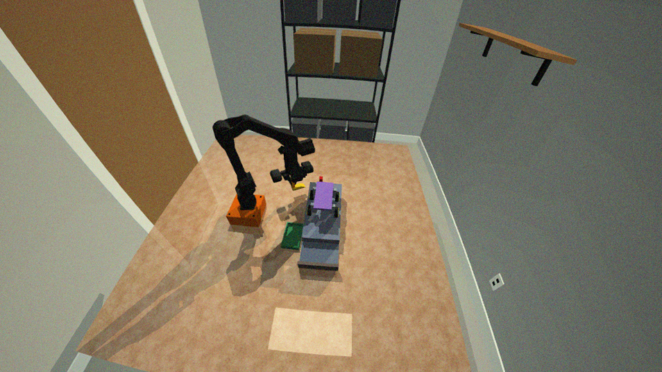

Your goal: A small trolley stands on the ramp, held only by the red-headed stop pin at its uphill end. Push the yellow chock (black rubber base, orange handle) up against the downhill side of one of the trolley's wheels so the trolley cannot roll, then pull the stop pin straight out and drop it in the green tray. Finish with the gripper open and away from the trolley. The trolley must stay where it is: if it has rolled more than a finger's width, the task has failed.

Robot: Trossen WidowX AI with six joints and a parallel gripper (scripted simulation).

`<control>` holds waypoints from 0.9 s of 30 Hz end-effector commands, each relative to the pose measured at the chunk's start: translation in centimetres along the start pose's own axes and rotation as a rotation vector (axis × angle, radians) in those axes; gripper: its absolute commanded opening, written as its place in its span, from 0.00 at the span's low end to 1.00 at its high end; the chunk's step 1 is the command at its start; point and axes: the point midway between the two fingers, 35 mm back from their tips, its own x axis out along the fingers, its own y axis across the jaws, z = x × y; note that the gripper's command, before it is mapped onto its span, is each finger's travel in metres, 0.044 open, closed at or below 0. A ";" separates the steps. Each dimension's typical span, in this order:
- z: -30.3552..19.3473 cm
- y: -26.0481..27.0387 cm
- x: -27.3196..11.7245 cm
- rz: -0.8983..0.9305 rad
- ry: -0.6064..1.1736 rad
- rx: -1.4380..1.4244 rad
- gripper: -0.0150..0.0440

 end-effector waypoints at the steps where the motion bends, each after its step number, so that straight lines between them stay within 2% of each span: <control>1: 0.0 0.1 -1.6 0.012 0.005 -0.004 0.25; 27: -0.1 0.4 -9.0 0.012 0.005 -0.004 0.25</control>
